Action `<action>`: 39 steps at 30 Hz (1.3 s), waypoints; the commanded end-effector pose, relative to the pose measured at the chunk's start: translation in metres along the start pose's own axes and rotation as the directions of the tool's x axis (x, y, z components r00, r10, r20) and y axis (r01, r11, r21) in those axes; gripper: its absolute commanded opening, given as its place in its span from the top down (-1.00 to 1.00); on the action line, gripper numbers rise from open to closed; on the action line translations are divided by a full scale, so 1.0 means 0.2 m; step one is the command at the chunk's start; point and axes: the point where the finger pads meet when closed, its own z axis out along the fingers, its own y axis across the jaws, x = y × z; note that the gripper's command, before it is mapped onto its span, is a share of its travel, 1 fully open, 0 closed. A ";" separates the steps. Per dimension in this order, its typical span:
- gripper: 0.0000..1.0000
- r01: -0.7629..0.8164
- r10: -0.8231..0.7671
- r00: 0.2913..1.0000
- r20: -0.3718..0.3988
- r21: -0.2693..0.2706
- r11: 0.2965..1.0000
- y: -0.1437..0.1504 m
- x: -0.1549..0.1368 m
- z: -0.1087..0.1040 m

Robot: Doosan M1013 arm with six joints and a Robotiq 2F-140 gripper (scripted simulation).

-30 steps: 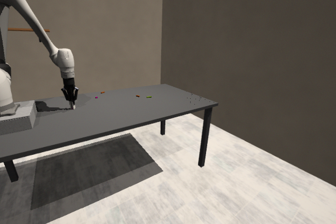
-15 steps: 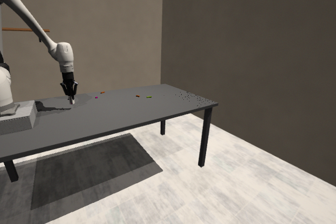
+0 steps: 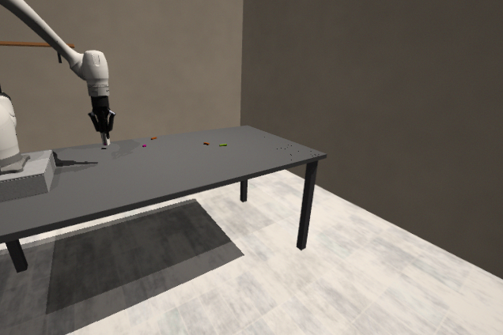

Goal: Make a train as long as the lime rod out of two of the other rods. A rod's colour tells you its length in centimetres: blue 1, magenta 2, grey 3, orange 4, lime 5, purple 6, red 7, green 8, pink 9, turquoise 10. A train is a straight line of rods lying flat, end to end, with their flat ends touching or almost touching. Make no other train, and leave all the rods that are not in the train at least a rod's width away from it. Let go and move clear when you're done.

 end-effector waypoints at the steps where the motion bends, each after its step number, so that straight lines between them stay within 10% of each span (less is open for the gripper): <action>1: 0.75 0.000 0.000 1.000 0.000 0.000 1.000 0.00 0.00 0.00; 6: 0.75 -0.007 0.007 1.000 0.000 0.000 1.000 0.03 0.02 -0.01; 30: 0.75 -0.306 0.306 0.952 0.000 0.000 0.952 1.27 0.76 -0.01; 39: 0.75 -0.312 0.312 0.950 0.000 0.000 0.950 1.29 0.77 0.00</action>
